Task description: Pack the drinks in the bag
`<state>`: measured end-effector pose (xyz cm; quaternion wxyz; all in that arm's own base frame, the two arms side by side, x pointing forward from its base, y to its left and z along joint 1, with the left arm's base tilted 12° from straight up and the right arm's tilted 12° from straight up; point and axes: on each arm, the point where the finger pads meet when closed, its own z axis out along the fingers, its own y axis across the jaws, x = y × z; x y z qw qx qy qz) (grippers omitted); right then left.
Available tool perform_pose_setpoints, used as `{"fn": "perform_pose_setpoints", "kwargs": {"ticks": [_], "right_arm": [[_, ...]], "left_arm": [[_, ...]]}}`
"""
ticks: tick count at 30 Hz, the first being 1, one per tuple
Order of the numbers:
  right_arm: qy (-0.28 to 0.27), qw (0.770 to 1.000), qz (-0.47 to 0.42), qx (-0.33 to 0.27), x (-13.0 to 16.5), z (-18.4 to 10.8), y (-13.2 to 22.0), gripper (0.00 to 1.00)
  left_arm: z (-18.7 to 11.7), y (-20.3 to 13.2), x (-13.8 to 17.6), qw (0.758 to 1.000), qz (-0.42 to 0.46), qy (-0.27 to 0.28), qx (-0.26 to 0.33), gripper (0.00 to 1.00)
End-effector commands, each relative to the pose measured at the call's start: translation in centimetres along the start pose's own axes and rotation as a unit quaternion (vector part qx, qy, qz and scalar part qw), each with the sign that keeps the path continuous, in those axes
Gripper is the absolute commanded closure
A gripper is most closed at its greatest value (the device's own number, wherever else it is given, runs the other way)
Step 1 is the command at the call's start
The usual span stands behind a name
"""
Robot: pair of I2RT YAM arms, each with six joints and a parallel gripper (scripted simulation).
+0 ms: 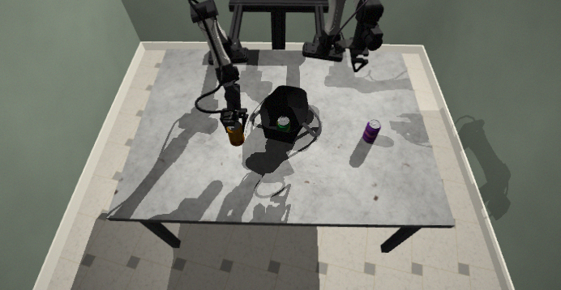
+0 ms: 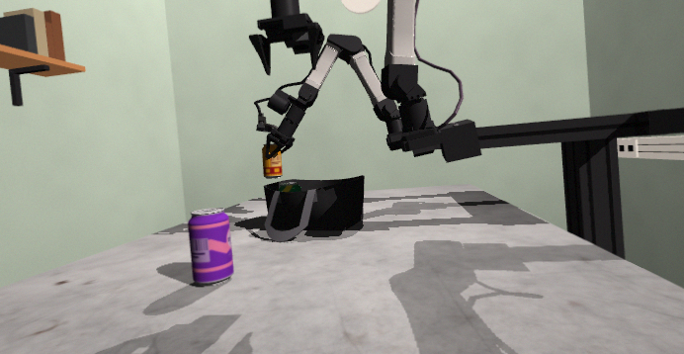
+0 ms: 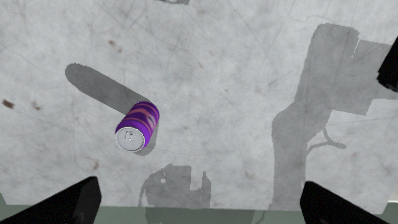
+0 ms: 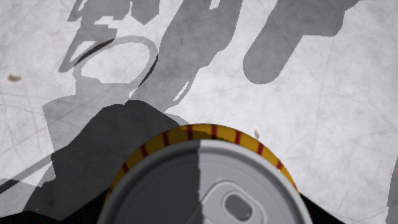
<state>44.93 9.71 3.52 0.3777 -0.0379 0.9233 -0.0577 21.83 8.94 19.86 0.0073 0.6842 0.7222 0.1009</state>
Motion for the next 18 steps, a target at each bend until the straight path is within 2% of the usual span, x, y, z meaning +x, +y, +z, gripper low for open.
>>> {"fn": "perform_pose_setpoints", "kwargs": {"ticks": [1, 7, 11, 18], "right_arm": [[-0.046, 0.999, 0.015, -0.002, -4.5, -2.3, 0.5, 0.30], [-0.050, 0.999, 0.017, -0.003, -5.6, -3.7, 0.5, 0.30], [-0.076, 0.997, 0.018, -0.007, -7.1, -3.9, 0.7, 0.30], [-0.081, 0.997, 0.015, -0.008, -7.1, -3.9, 0.7, 0.30]], "left_arm": [[-0.5, 0.3, 0.0, 1.000, -0.003, -0.001, -0.012, 0.00], [-0.5, 0.3, 0.0, 1.000, -0.003, -0.001, -0.012, 0.00], [-0.5, 0.3, 0.0, 1.000, -0.003, -0.001, -0.012, 0.00], [-0.5, 0.3, 0.0, 1.000, -0.003, -0.001, -0.012, 0.00]]}}
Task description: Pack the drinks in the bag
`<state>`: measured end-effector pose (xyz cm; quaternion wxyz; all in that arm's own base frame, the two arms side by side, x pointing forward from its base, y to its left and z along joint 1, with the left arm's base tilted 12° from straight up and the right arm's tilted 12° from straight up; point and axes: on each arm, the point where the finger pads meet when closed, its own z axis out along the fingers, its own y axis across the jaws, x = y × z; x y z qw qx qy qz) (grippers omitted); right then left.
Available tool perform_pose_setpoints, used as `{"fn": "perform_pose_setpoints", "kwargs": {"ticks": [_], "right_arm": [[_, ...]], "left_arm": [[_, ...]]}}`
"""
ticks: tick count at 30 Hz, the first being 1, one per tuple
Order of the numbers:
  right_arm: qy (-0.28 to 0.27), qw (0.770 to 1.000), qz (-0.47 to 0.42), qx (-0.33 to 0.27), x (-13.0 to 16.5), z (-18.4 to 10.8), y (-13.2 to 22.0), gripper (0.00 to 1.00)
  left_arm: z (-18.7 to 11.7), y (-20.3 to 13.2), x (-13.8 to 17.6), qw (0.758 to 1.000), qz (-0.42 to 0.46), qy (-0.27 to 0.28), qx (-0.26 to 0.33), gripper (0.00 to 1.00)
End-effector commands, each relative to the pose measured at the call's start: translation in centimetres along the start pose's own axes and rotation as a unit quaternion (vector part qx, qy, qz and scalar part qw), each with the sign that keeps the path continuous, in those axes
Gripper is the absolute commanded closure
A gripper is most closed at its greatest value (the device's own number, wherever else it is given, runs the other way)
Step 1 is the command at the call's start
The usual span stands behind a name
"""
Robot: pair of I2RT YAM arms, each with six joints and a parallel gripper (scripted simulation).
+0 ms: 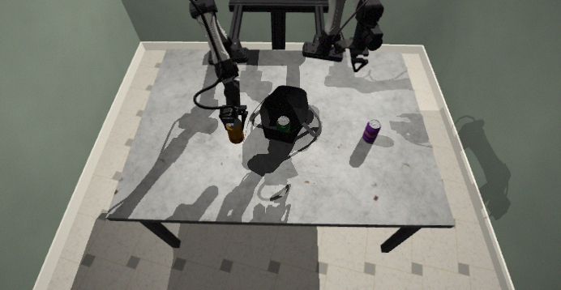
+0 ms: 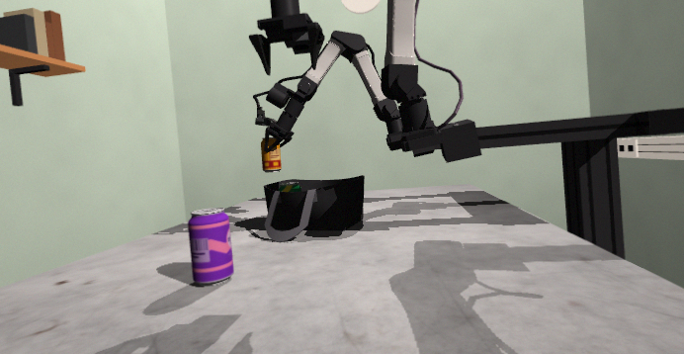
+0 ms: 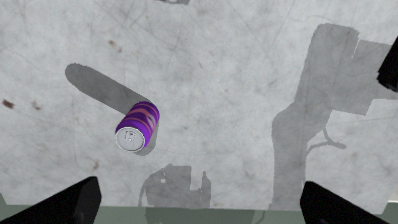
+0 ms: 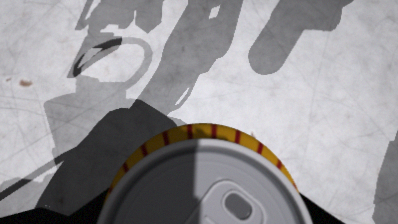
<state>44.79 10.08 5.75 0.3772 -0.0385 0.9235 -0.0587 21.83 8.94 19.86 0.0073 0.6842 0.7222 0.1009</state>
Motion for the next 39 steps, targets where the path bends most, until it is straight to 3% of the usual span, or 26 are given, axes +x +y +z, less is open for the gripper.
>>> {"fn": "perform_pose_setpoints", "kwargs": {"ticks": [1, 6, 8, 15, 17, 20, 23, 26, 28, 32, 35, 38, 39], "right_arm": [[-0.082, 0.996, 0.016, -0.009, -5.6, -2.2, 0.6, 0.30], [-0.081, 0.996, 0.020, -0.005, -5.3, -1.9, 0.0, 0.30], [-0.061, 0.998, 0.015, 0.000, -3.2, -1.3, -0.3, 0.30], [-0.070, 0.997, 0.017, -0.003, -4.0, -1.5, -0.1, 0.30], [-0.059, 0.998, 0.013, -0.001, -2.7, -1.1, -0.2, 0.30], [-0.079, 0.997, 0.020, -0.003, -4.7, -1.5, -0.2, 0.30], [-0.054, 0.998, 0.013, 0.001, -2.2, -0.8, -0.3, 0.30], [-0.070, 0.997, 0.019, 0.000, -3.9, -0.9, -0.2, 0.30], [-0.050, 0.999, 0.013, 0.002, -1.8, -0.4, -0.4, 0.30], [-0.062, 0.998, 0.017, 0.001, -3.1, -0.6, -0.3, 0.30], [-0.047, 0.999, 0.011, 0.002, -1.5, -0.1, -0.3, 0.30], [-0.059, 0.998, 0.017, 0.000, -3.1, -0.2, 0.0, 0.30], [-0.056, 0.998, 0.024, -0.001, -1.7, -1.3, 0.6, 0.30]], "left_arm": [[-0.5, 0.3, 0.0, 1.000, -0.003, -0.001, -0.012, 0.00], [-0.5, 0.3, 0.0, 1.000, -0.003, -0.001, -0.012, 0.00], [-0.5, 0.3, 0.0, 1.000, -0.003, -0.001, -0.012, 0.00], [-0.5, 0.3, 0.0, 1.000, -0.003, -0.001, -0.012, 0.00], [-0.5, 0.3, 0.0, 1.000, -0.003, -0.001, -0.012, 0.00], [-0.5, 0.3, 0.0, 1.000, -0.003, -0.001, -0.012, 0.00], [-0.5, 0.3, 0.0, 1.000, -0.003, -0.001, -0.012, 0.00], [-0.5, 0.3, 0.0, 1.000, -0.003, -0.001, -0.012, 0.00], [-0.5, 0.3, 0.0, 1.000, -0.003, -0.001, -0.012, 0.00], [-0.5, 0.3, 0.0, 1.000, -0.003, -0.001, -0.012, 0.00], [-0.5, 0.3, 0.0, 1.000, -0.003, -0.001, -0.012, 0.00], [-0.5, 0.3, 0.0, 1.000, -0.003, -0.001, -0.012, 0.00], [-0.5, 0.3, 0.0, 1.000, -0.003, -0.001, -0.012, 0.00]]}}
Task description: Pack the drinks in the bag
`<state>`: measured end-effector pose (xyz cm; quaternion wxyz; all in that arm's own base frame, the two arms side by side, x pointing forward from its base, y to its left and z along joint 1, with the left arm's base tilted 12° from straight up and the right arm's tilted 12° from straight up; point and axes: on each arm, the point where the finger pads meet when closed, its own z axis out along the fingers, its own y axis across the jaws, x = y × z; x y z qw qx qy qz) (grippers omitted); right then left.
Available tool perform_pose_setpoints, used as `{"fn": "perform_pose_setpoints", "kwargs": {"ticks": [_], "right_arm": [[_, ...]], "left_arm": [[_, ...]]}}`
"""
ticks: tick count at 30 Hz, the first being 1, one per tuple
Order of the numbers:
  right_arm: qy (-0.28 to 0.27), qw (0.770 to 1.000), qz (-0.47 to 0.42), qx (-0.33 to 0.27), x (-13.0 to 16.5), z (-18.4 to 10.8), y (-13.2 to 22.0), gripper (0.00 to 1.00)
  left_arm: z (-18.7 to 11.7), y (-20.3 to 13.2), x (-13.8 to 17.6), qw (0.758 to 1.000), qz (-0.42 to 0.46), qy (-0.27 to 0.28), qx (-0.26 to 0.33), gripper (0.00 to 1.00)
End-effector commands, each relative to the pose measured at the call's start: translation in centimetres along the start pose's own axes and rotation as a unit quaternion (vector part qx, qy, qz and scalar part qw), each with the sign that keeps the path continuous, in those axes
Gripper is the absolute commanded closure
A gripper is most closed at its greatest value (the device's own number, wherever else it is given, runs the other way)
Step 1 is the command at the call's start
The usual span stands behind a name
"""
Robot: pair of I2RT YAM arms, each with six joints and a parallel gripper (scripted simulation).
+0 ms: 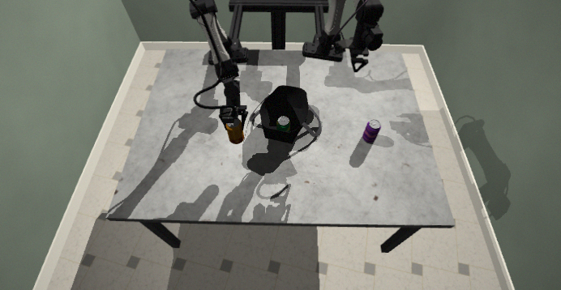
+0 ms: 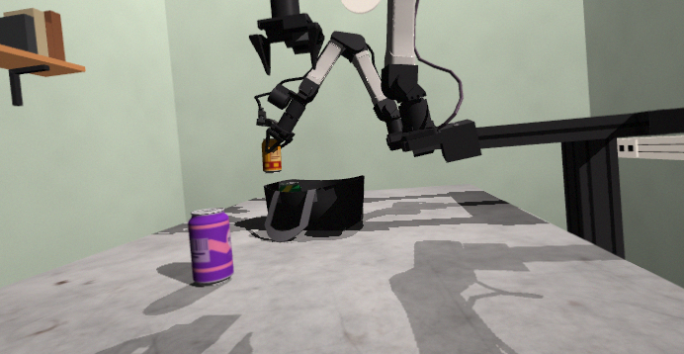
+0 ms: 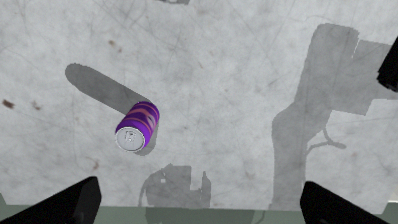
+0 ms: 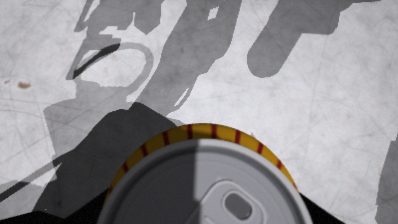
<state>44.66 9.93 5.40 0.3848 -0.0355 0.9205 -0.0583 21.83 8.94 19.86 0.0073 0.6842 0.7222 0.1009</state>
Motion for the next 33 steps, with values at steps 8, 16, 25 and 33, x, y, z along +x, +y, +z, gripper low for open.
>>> {"fn": "perform_pose_setpoints", "kwargs": {"ticks": [8, 16, 25, 33], "right_arm": [[-0.062, 0.998, 0.018, -0.012, -2.3, -2.8, 2.7, 0.30], [-0.059, 0.998, 0.028, -0.004, -0.6, -3.7, 3.8, 0.30], [-0.063, 0.998, 0.024, -0.013, 0.1, -4.9, 5.9, 0.30], [-0.054, 0.998, 0.032, -0.006, 2.3, -5.6, 7.0, 0.30]], "left_arm": [[-0.5, 0.3, 0.0, 1.000, -0.003, -0.001, -0.012, 0.00], [-0.5, 0.3, 0.0, 1.000, -0.003, -0.001, -0.012, 0.00], [-0.5, 0.3, 0.0, 1.000, -0.003, -0.001, -0.012, 0.00], [-0.5, 0.3, 0.0, 1.000, -0.003, -0.001, -0.012, 0.00]]}}
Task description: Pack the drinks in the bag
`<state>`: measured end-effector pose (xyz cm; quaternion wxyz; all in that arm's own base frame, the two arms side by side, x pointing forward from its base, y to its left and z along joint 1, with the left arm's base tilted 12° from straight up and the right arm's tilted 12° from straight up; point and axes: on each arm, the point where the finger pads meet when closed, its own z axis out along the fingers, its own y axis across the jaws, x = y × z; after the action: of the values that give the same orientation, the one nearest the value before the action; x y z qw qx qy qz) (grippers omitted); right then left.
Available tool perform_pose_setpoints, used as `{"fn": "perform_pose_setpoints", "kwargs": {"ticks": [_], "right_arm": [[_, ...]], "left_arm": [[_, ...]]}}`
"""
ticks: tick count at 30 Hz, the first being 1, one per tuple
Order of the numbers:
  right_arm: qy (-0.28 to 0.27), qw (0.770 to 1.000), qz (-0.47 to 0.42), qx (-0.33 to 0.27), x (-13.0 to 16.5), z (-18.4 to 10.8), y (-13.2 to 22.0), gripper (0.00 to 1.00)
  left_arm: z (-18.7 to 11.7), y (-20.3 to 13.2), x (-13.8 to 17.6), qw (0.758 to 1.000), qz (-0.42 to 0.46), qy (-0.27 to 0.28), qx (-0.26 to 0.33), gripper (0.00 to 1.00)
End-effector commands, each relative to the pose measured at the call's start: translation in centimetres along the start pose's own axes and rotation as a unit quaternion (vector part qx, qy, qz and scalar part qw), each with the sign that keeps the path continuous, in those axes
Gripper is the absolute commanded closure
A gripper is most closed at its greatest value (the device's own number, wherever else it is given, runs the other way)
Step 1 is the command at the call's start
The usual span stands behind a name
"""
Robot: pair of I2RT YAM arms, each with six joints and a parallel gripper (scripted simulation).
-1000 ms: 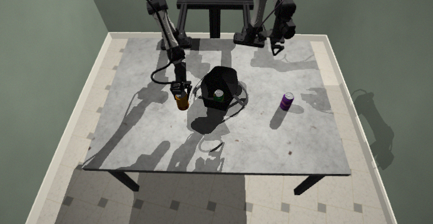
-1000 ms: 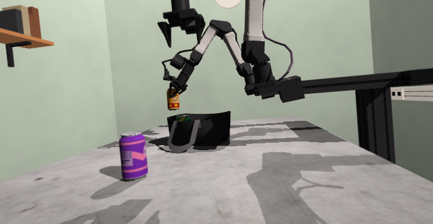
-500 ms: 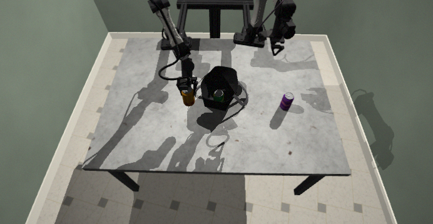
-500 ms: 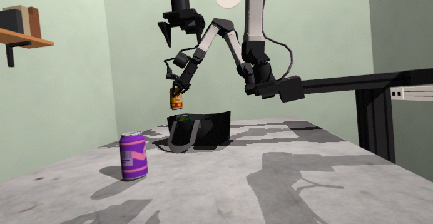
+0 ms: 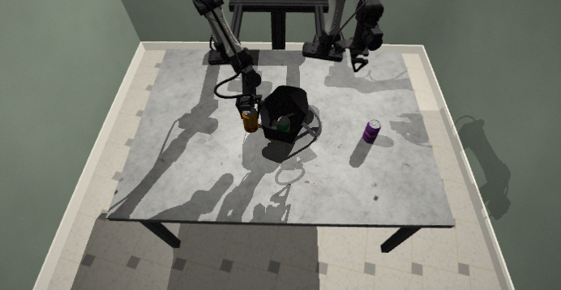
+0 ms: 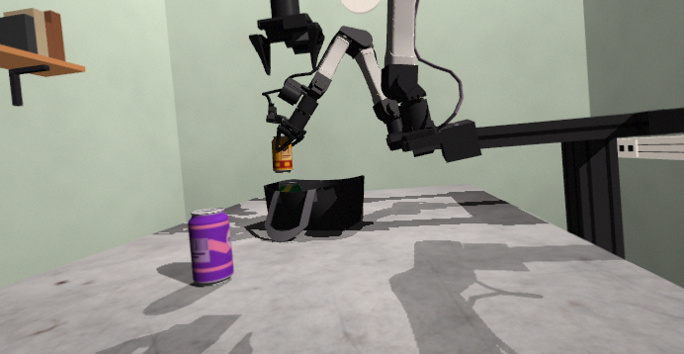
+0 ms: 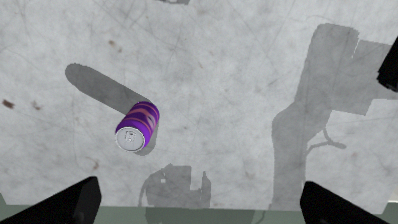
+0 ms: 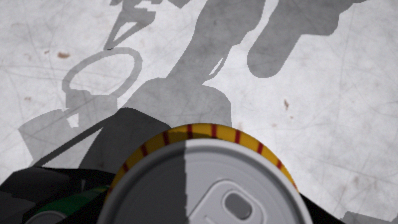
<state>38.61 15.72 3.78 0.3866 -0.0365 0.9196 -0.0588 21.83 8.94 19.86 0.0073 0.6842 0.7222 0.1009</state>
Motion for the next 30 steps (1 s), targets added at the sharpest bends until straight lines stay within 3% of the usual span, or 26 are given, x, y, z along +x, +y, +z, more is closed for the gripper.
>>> {"fn": "perform_pose_setpoints", "kwargs": {"ticks": [1, 11, 13, 17, 18, 28, 30], "right_arm": [[-0.053, 0.998, 0.033, -0.007, -2.4, -2.1, 1.2, 0.30], [-0.060, 0.998, 0.028, -0.012, -3.2, -2.0, 1.0, 0.30], [-0.048, 0.999, 0.016, -0.011, -1.7, -1.8, 1.0, 0.30], [-0.067, 0.997, 0.028, -0.016, -3.8, -2.1, 1.5, 0.30], [-0.046, 0.998, 0.029, -0.005, -1.2, -2.0, 1.3, 0.30], [-0.057, 0.998, 0.028, -0.019, -1.5, -3.2, 3.7, 0.30], [-0.020, 1.000, 0.014, 0.008, 1.9, -2.5, 3.2, 0.30]], "left_arm": [[-0.5, 0.3, 0.0, 1.000, -0.003, -0.001, -0.012, 0.00], [-0.5, 0.3, 0.0, 1.000, -0.003, -0.001, -0.012, 0.00], [-0.5, 0.3, 0.0, 1.000, -0.003, -0.001, -0.012, 0.00], [-0.5, 0.3, 0.0, 1.000, -0.003, -0.001, -0.012, 0.00], [-0.5, 0.3, 0.0, 1.000, -0.003, -0.001, -0.012, 0.00], [-0.5, 0.3, 0.0, 1.000, -0.003, -0.001, -0.012, 0.00], [-0.5, 0.3, 0.0, 1.000, -0.003, -0.001, -0.012, 0.00]]}}
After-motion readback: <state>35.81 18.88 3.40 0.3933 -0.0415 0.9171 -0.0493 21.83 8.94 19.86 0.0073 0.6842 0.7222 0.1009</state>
